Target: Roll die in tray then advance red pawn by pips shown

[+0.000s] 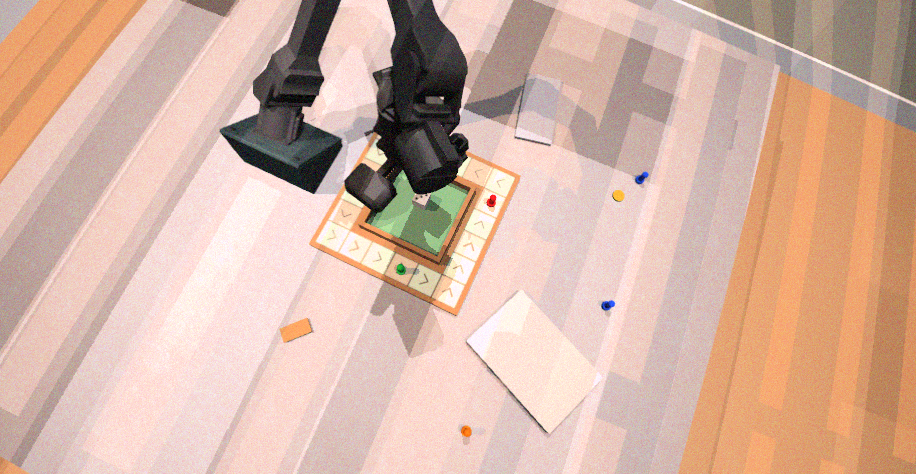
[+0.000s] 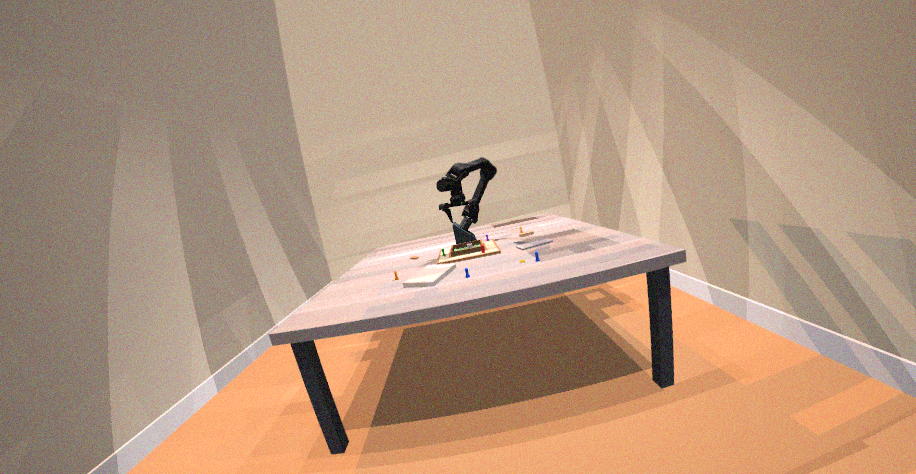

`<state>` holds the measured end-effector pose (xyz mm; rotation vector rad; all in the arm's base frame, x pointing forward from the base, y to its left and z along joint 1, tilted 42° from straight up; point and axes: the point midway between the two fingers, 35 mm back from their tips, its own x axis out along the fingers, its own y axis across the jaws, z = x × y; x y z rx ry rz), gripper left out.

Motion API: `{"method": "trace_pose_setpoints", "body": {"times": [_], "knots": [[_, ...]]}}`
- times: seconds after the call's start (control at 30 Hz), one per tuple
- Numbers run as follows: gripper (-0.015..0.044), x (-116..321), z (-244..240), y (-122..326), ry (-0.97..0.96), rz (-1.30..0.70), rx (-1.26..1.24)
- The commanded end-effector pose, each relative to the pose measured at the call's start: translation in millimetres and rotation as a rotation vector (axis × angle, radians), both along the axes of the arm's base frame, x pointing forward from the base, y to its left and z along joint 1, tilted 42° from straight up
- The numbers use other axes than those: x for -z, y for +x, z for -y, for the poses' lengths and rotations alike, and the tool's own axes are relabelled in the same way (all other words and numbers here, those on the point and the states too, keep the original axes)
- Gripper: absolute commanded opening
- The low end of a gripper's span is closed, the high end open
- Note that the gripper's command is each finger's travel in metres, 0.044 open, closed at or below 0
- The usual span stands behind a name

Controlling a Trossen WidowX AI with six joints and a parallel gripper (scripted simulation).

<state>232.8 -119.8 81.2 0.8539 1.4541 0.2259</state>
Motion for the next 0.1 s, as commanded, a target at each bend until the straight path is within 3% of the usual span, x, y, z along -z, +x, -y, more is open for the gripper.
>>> {"method": "trace_pose_setpoints", "body": {"times": [0.0, 0.07], "knots": [[0.0440, -0.6, -2.8, 6.2, 0.002, 0.005, -0.010], [0.0440, -0.6, -2.8, 6.2, 0.002, 0.005, -0.010]]}}
